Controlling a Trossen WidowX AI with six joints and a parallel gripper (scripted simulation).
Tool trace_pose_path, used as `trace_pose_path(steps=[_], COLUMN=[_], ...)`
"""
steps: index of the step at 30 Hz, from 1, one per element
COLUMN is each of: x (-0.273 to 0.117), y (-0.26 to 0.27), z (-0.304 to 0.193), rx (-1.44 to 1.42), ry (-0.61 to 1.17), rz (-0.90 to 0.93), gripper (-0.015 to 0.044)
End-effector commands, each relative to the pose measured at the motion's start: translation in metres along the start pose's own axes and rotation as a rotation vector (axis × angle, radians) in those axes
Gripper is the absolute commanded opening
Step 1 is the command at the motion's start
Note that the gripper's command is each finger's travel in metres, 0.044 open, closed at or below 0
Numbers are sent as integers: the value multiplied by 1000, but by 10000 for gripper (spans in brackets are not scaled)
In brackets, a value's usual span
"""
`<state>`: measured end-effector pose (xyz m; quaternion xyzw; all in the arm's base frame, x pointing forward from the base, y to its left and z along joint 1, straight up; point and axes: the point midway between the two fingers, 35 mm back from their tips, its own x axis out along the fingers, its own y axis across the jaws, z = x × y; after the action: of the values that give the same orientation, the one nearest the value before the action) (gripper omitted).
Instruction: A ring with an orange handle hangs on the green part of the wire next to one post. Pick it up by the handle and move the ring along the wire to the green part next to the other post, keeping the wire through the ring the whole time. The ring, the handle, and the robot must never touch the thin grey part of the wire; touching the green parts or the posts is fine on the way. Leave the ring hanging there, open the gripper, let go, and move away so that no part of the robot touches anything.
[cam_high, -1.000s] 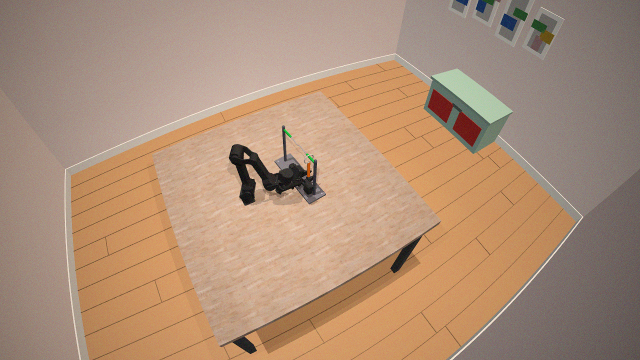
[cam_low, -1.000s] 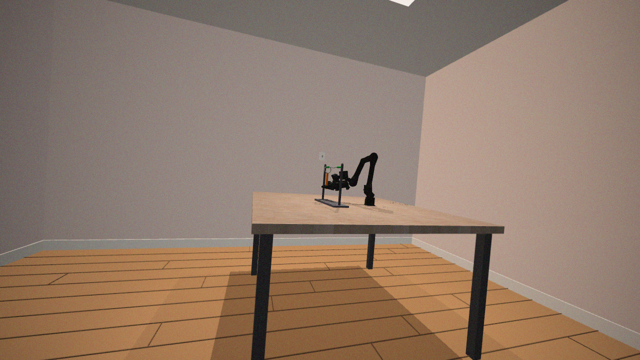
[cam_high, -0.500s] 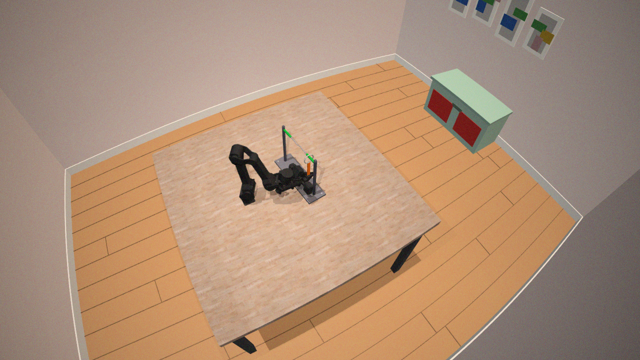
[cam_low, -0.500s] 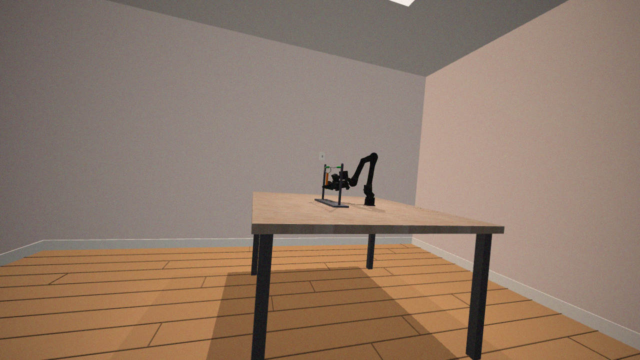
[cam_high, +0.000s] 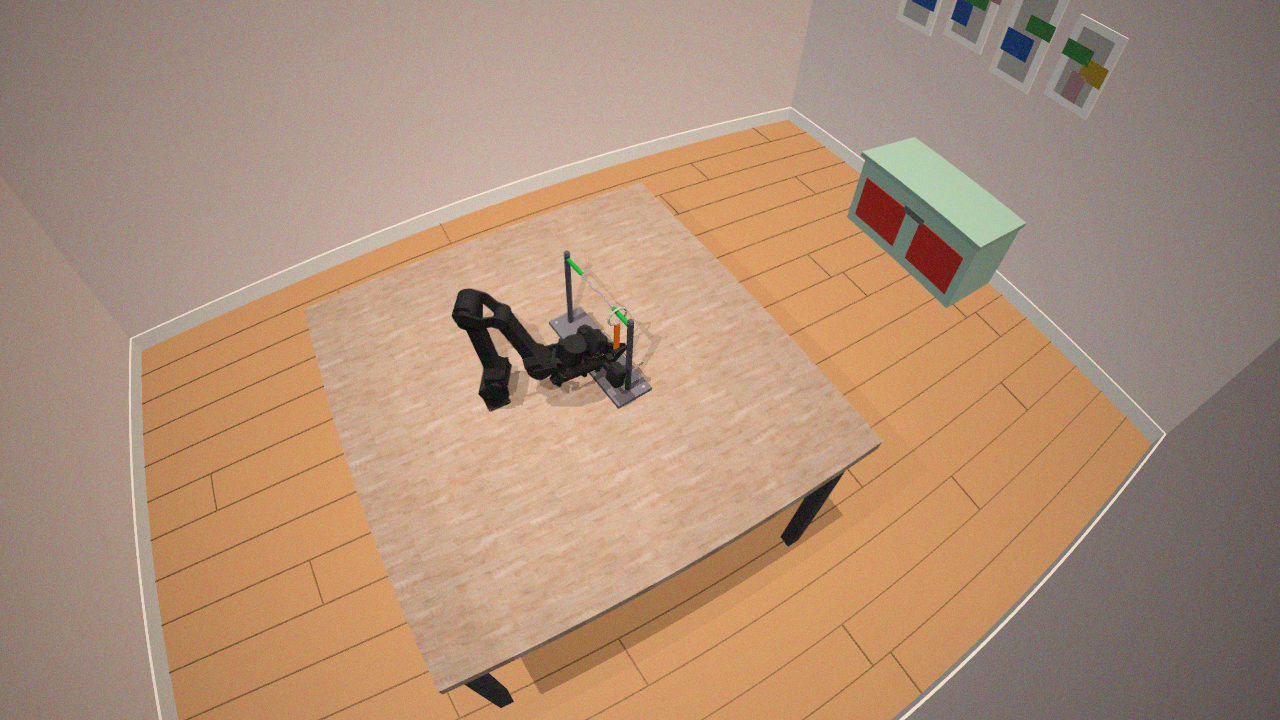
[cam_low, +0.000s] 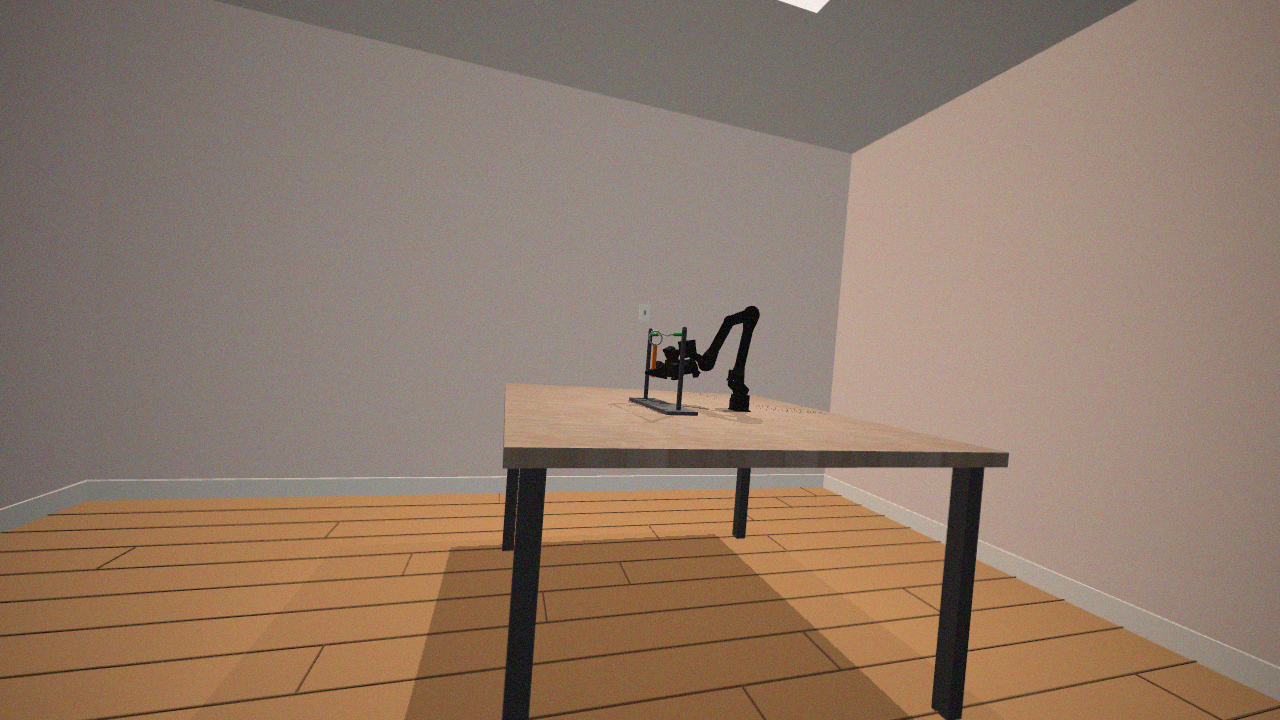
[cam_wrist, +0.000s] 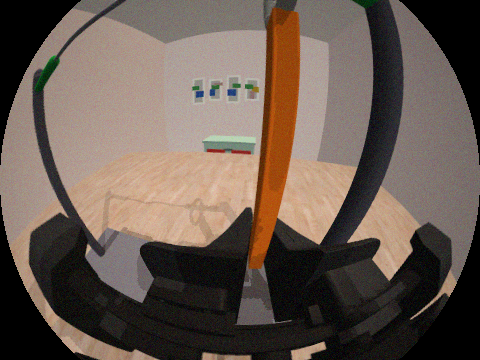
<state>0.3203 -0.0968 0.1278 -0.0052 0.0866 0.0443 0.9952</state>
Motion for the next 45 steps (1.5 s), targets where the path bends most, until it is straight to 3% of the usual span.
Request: trace_pose_path(steps=[1, 45], x=[-1, -1], y=[-1, 7], z=[12, 13], rx=[-8, -8], ry=[-16, -12], rz=[-4, -3], gripper=[-150, -150])
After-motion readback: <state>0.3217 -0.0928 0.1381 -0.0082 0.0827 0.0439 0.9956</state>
